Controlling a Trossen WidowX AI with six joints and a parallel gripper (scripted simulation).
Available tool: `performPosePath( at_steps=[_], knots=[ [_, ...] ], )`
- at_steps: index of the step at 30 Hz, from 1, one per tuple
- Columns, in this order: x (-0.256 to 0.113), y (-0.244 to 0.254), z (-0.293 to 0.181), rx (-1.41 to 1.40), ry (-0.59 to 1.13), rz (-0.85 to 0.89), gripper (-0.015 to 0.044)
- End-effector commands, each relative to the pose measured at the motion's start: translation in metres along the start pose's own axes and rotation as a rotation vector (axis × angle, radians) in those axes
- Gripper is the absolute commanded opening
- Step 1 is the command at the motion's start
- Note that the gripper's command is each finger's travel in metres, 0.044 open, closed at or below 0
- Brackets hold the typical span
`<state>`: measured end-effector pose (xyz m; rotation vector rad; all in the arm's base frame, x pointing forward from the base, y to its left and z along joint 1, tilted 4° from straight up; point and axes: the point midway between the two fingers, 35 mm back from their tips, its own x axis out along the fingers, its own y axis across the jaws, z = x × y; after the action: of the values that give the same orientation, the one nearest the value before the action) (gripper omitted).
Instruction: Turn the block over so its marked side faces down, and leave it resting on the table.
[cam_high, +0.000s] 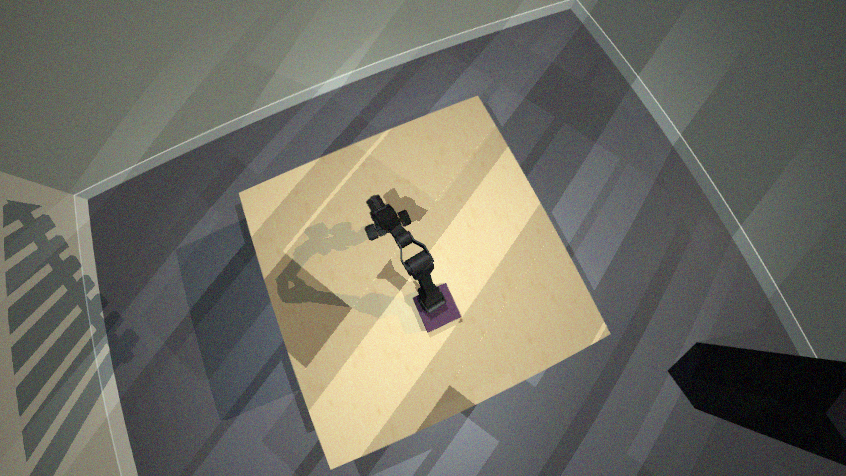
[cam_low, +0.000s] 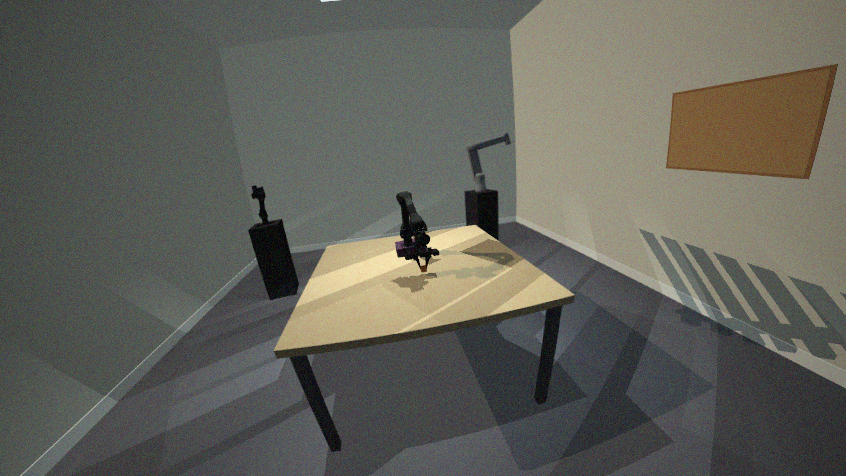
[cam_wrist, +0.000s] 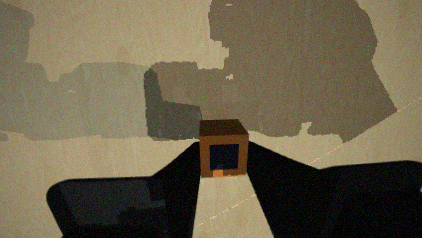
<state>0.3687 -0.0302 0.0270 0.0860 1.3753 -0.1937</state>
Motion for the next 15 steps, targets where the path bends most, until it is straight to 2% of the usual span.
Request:
performPosePath(
  at_steps=[1,15],
  knots=[
    [0.0006,-0.0005,0.0008,-0.006,-0.072,-0.005,0.0],
    [0.0026,-0.0007,-0.0029,-0.005,-0.291,-0.004,0.0]
  ],
)
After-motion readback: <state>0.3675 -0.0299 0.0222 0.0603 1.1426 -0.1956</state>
